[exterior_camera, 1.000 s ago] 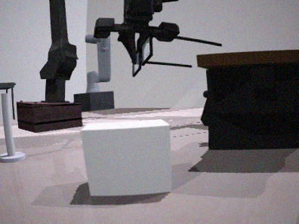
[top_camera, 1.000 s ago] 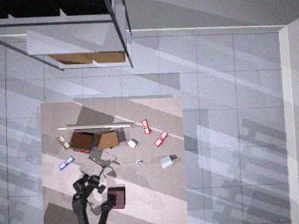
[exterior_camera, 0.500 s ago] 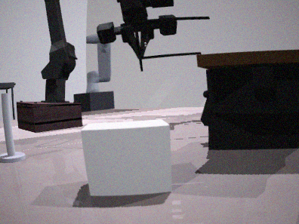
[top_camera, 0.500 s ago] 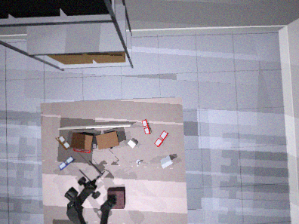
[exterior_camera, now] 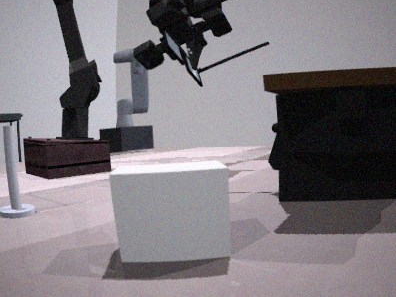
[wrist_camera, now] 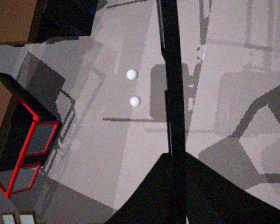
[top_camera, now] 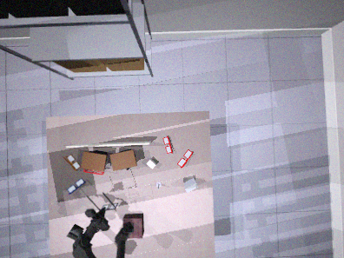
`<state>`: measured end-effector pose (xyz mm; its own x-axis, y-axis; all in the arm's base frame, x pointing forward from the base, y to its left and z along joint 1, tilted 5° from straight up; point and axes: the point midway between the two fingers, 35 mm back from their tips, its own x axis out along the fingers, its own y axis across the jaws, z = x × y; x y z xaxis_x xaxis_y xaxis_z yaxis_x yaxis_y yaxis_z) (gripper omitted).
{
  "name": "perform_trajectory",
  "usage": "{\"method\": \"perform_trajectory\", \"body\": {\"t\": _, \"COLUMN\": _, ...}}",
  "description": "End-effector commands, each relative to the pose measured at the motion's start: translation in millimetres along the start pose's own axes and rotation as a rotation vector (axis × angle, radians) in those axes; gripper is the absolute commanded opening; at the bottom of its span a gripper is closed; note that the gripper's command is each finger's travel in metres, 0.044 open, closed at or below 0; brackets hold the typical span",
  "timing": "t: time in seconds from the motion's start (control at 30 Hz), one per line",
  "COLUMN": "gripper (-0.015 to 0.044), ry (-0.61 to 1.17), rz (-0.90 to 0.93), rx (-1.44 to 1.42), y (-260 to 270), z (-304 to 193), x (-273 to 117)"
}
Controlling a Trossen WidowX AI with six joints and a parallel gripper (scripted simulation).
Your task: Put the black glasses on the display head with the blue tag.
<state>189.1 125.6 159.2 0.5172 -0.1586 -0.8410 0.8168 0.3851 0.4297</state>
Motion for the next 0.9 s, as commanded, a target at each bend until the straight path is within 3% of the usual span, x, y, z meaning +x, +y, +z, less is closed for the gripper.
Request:
{"method": "perform_trajectory", "body": {"t": 0.0, "gripper": 0.0, "ry": -0.01, "rz": 0.049, "rx": 0.085, "y": 0, "z": -2, "x": -7}}
{"method": "perform_trajectory", "body": {"t": 0.6, "gripper": 0.0, "ry": 0.075, "rz": 0.289, "rx": 0.529, "y": 1, "z": -20, "x": -45}}
{"method": "perform_trajectory", "body": {"t": 0.87, "gripper": 0.0, "ry": 0.083, "rz": 0.288, "rx": 0.534, "y": 1, "z": -22, "x": -46}}
